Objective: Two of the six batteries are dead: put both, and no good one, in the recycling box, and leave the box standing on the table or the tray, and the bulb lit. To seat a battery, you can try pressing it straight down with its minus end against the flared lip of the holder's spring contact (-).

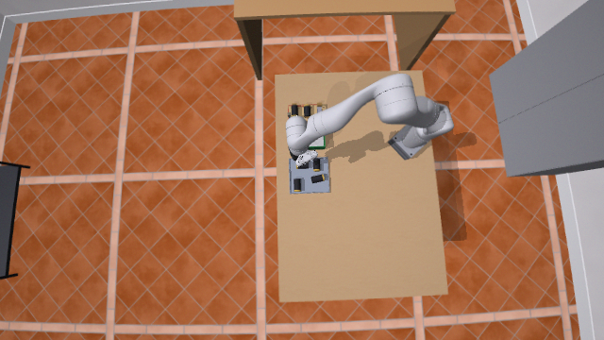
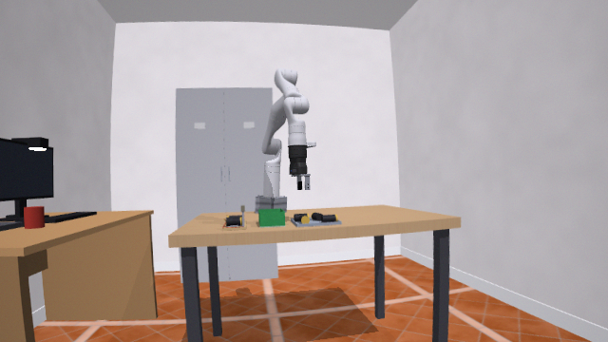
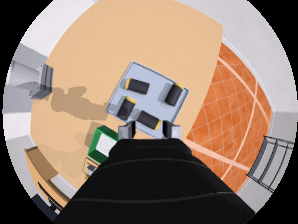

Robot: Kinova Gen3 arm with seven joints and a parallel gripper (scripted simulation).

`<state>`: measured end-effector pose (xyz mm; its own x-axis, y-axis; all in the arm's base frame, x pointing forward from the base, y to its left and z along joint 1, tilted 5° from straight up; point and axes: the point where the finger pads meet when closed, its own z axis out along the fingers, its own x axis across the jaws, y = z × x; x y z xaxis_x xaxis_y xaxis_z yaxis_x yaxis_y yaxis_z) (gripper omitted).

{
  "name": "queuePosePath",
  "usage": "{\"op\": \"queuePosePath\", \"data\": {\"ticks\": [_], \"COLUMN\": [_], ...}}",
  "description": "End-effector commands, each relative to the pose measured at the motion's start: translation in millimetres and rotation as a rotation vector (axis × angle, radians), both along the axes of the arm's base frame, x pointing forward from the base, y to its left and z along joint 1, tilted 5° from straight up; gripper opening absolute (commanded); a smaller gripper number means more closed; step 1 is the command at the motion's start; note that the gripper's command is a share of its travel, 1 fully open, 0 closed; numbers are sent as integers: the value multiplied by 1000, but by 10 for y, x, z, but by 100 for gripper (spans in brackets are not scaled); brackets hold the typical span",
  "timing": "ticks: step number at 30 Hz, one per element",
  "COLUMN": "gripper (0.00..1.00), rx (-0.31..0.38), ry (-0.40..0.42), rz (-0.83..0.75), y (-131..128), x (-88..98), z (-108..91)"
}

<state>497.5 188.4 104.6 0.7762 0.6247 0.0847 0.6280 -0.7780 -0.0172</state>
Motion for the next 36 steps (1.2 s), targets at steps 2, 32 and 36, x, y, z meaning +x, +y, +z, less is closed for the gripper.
{"op": "queuePosePath", "data": {"ticks": [2,32,36], "gripper": [90,90,90], "rx": [-1,-34,-38], "ry": [-6,-45,-50], "rz": [58,635,713], "y": [-14,-14,-14], "x": [19,19,19], "z": [8,8,8]}}
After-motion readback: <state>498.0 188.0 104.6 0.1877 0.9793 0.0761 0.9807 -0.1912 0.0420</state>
